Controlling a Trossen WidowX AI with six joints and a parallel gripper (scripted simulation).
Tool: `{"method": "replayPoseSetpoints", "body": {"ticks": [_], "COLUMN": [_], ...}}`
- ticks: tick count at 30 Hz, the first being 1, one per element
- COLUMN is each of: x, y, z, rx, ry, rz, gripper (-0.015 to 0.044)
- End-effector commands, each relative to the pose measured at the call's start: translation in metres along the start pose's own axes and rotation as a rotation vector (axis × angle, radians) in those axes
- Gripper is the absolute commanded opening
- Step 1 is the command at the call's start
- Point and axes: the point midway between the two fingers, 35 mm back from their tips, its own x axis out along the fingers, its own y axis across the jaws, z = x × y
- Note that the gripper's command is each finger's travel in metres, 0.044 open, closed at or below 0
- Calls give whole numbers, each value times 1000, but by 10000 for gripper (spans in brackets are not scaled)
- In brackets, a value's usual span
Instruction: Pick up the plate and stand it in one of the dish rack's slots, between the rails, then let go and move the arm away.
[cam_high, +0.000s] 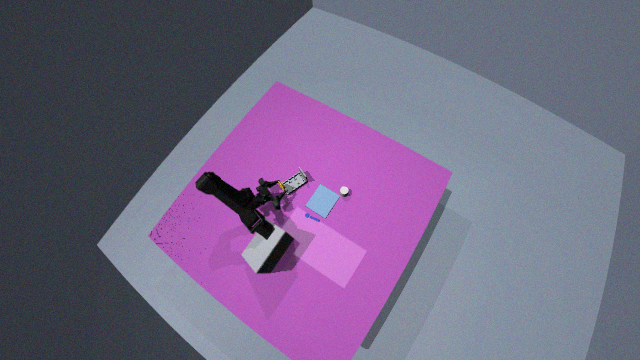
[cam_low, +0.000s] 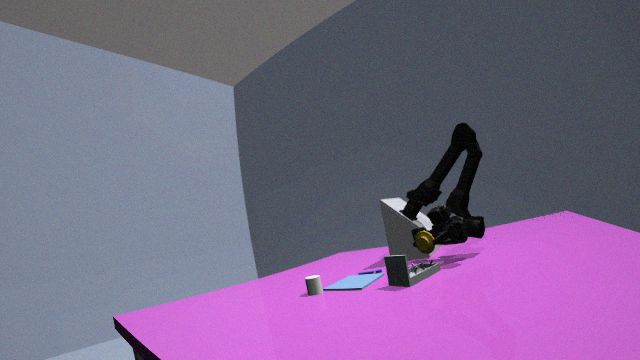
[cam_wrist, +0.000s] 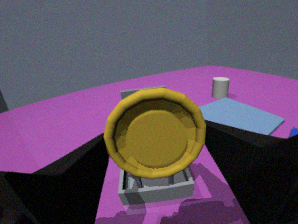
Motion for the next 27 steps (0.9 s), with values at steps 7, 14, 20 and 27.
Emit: {"method": "replayPoseSetpoints", "body": {"ticks": [7,14,20,27], "x": [13,24,29,38], "y": [2,3,3,5], "z": [-12,-11,-11,-14], "rx": [1,2,6,15], "ry": [-1,-1,-2,-3], "rz": [0,0,1,4], "gripper": [0,0,0,0]}}
